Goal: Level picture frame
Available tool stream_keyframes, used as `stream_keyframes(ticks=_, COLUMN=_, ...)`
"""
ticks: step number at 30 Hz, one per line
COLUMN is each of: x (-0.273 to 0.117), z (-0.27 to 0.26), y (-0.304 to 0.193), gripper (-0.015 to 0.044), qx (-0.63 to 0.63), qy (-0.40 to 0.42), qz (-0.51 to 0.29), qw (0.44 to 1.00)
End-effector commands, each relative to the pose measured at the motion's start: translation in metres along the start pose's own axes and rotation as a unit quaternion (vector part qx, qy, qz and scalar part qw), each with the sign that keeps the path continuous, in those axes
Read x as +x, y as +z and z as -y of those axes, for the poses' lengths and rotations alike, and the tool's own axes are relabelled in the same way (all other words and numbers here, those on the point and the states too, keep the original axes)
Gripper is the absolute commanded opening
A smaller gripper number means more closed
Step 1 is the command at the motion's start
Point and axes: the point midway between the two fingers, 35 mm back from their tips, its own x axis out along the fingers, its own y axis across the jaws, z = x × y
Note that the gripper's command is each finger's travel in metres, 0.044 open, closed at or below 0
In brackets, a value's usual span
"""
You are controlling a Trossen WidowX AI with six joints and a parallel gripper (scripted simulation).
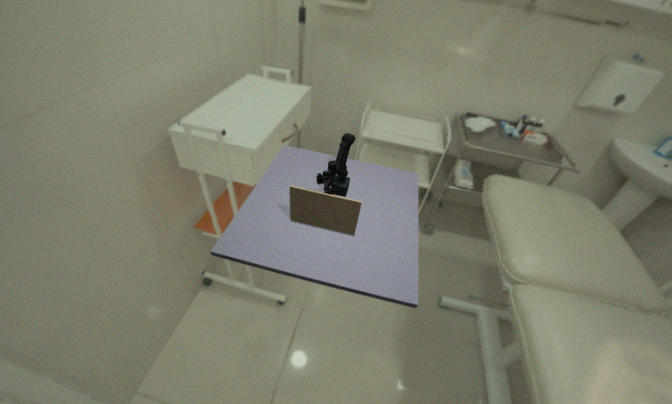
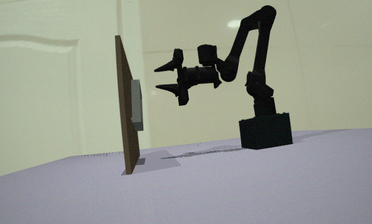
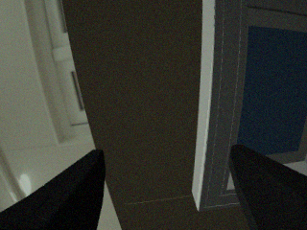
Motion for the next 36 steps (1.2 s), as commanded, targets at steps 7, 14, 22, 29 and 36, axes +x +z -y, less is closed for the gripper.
stream_keyframes(ticks=7, x=0.028, z=0.038, y=0.001, gripper=0.026, qx=0.003, qy=-0.002, qz=0.002, qw=1.0)
stream_keyframes(ticks=14, x=0.028, z=0.038, y=0.001, gripper=0.026, qx=0.003, qy=-0.002, qz=0.002, qw=1.0)
stream_keyframes(ticks=22, x=0.033, z=0.038, y=0.001, gripper=0.026, qx=0.003, qy=-0.002, qz=0.002, qw=1.0)
stream_keyframes(ticks=29, x=0.045, z=0.038, y=0.002, gripper=0.026, qx=0.003, qy=-0.002, qz=0.002, qw=1.0)
stream_keyframes(ticks=36, x=0.056, z=0.037, y=0.002, gripper=0.026, qx=0.003, qy=-0.001, qz=0.002, qw=1.0)
